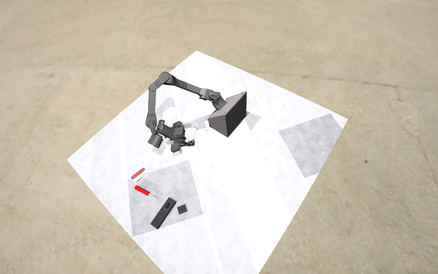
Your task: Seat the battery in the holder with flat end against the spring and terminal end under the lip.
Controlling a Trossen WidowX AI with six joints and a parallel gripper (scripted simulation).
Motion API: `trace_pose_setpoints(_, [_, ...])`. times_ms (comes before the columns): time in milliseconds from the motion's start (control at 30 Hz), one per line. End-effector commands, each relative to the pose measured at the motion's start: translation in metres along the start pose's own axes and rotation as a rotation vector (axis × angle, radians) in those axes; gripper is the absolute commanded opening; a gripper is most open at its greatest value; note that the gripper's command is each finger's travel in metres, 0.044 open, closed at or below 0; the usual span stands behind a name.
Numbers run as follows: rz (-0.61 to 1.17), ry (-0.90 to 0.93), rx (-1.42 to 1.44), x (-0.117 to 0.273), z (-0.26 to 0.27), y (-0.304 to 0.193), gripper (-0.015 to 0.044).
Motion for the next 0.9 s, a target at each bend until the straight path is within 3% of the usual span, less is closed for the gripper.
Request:
trace_pose_setpoints(0, [0.010,-0.005,-0.005,0.0041,-0.0011,-0.0063,0.0061])
trace_pose_setpoints(867, [0.050,0.005,-0.006,0.0039,-0.0028,-0.0086,0.0061])
Point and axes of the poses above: the point midway between the two fingers, 35 mm back from their tips, its own x axis back along the fingers, its own z axis across the jaws, y = z × x, the point moved 2 cm from there along x, back along the fingers, and after that the axes turned 1 degree about x, right-handed, at the moved point
